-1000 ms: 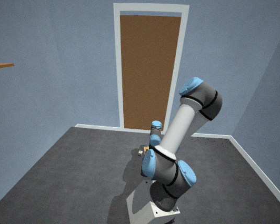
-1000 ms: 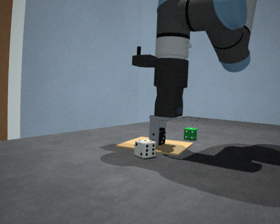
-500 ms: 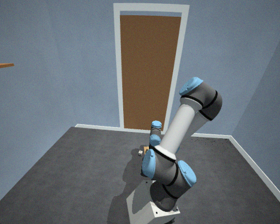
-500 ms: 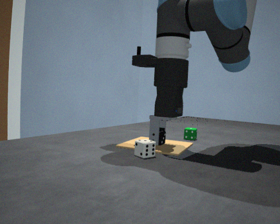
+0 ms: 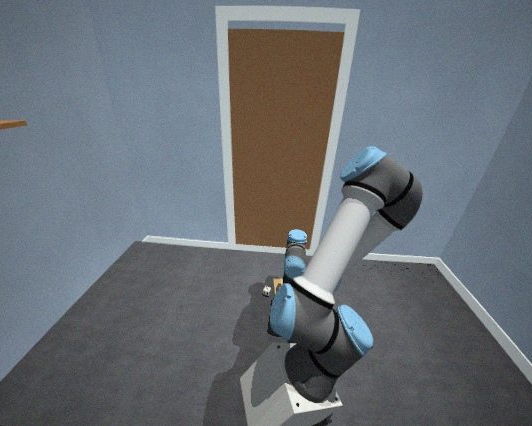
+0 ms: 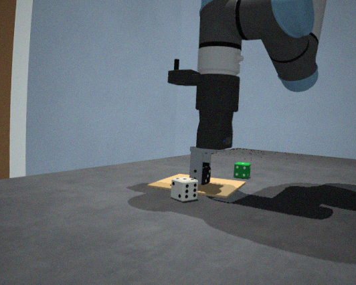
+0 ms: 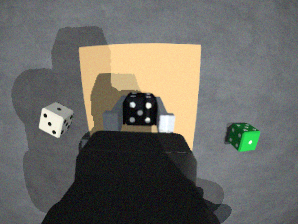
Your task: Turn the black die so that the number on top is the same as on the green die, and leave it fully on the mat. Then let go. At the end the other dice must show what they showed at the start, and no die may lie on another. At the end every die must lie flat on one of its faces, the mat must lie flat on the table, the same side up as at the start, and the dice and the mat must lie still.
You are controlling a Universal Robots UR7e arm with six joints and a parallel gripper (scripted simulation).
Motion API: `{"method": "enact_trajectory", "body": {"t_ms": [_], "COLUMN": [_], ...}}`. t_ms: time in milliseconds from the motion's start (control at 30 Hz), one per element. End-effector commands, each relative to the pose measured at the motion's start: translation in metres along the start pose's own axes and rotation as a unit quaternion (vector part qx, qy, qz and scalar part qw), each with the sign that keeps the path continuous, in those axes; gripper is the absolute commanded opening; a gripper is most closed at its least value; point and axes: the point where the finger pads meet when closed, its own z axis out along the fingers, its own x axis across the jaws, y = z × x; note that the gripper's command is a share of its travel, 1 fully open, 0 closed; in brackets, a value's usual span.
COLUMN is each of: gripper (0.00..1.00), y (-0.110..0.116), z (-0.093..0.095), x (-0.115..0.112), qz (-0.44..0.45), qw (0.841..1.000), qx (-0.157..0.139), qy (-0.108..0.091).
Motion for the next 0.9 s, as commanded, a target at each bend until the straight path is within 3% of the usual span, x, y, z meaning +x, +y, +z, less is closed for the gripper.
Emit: {"method": "enact_trajectory", "body": {"t_ms": [0, 433, 467, 633, 667, 800, 867], "gripper": [0.57, 0.57, 0.63, 0.69, 0.75, 0.75, 0.81], "y": [-0.0003, -0.0003, -0.0003, -0.0003, -0.0003, -0.0003, -0.0003], "z": [-0.0003, -0.0003, -0.0003, -0.0003, -0.0003, -0.0003, -0.0003], "x": [0.0000, 0.0000, 0.0000, 0.0000, 0.0000, 0.0000, 0.0000], "qz": [0.000, 0.000, 0.000, 0.000, 0.000, 0.000, 0.000], "qw": [1.000, 1.000, 1.000, 1.000, 1.000, 1.000, 1.000], "qx": [0.001, 0.001, 0.001, 0.001, 0.001, 0.001, 0.001], "qy": [0.000, 0.000, 0.000, 0.000, 0.000, 0.000, 0.000]}}
